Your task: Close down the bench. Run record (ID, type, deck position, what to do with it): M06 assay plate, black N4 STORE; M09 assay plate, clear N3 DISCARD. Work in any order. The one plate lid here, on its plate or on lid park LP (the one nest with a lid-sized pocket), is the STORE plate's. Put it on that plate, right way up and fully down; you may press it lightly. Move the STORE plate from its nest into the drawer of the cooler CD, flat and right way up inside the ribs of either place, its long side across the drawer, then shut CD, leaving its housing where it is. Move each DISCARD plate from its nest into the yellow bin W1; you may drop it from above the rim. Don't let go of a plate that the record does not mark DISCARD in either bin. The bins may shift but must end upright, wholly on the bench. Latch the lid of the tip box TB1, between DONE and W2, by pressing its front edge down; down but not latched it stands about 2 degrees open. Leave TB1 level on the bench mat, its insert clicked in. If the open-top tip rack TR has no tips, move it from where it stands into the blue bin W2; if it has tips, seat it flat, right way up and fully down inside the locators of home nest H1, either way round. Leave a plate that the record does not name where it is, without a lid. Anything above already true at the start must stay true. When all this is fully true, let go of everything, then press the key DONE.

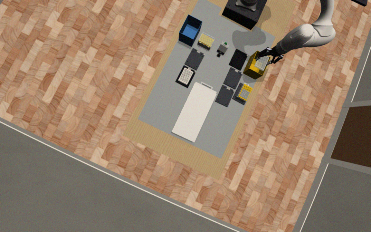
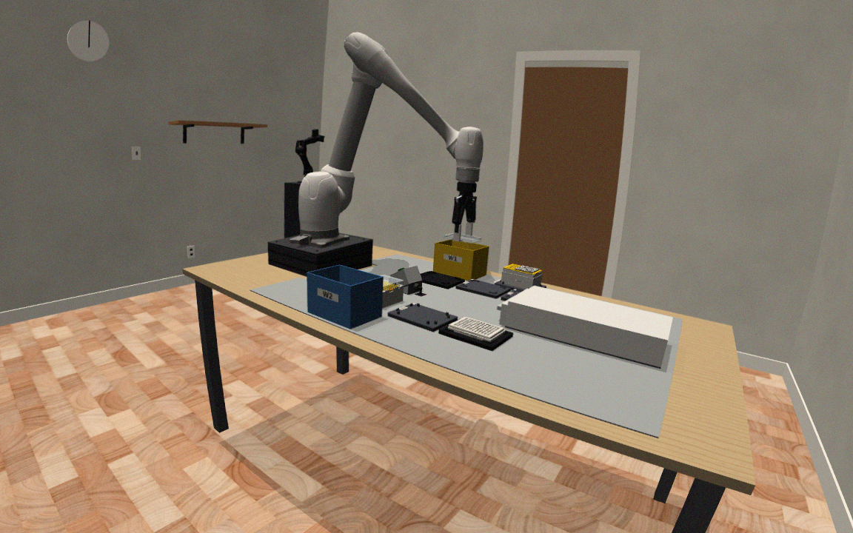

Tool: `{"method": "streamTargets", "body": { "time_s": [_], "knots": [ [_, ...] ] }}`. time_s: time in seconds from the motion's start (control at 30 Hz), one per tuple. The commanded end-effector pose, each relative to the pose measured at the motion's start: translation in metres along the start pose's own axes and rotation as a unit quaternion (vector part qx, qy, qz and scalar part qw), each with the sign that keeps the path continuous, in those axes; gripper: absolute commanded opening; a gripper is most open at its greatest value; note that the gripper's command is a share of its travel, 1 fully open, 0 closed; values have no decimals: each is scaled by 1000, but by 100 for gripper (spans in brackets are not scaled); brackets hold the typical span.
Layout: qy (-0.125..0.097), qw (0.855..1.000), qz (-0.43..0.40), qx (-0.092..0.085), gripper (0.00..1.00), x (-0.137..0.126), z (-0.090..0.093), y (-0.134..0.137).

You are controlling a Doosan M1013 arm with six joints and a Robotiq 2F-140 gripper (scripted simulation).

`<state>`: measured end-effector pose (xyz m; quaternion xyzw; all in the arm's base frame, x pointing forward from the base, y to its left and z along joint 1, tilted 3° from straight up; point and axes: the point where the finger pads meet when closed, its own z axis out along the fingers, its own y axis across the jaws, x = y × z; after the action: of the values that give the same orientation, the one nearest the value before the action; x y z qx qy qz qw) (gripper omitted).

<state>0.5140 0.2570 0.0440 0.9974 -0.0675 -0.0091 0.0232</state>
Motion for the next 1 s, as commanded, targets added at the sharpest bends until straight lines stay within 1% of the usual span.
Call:
{"method": "streamTargets", "body": {
  "time_s": [0.0,0.43,0.47,0.97],
  "knots": [
    [0,1000,0,0,0,0,0,0],
    [0,1000,0,0,0,0,0,0],
    [0,1000,0,0,66,0,0,0],
    [0,1000,0,0,66,0,0,0]
  ]
}}
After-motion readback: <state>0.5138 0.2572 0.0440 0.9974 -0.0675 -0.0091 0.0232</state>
